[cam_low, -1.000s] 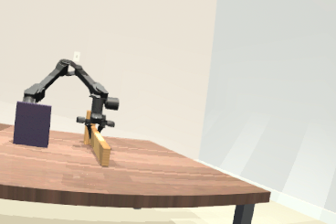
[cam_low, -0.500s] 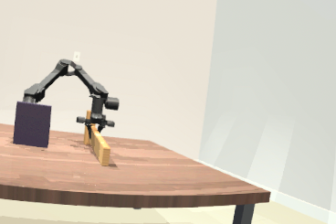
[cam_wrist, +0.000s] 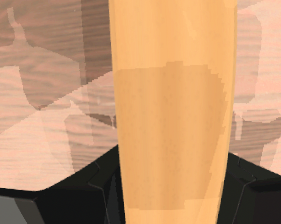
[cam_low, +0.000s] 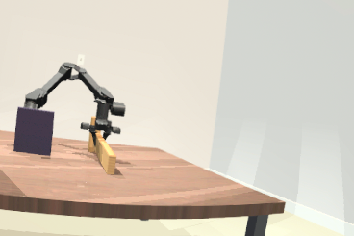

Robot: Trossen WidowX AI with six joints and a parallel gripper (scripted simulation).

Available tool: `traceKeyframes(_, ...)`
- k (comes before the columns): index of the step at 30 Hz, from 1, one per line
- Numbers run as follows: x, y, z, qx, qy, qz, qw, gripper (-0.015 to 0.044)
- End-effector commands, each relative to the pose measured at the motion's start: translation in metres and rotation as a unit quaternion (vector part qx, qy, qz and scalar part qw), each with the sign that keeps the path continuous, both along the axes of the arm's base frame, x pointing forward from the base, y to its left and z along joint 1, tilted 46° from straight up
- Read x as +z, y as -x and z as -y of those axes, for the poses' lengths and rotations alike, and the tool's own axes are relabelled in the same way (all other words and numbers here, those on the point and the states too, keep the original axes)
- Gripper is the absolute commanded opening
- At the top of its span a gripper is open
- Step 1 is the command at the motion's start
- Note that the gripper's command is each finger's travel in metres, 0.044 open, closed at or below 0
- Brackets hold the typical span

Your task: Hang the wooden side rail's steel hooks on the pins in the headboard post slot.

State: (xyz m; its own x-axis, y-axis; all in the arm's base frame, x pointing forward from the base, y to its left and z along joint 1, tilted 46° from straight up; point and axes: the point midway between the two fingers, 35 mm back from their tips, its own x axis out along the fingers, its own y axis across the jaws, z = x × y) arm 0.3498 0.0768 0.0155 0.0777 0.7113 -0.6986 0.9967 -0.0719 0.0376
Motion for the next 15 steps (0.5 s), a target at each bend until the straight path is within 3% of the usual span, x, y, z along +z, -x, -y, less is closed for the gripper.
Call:
traceKeyframes(1,0.0025,-0.0003,0.0009,-0.004,-0.001,0.001,1.0,0.0)
traceKeyframes(15,0.0037,-0.0018,-0.0002,-0.004,-0.001,0.001,1.0,0.0)
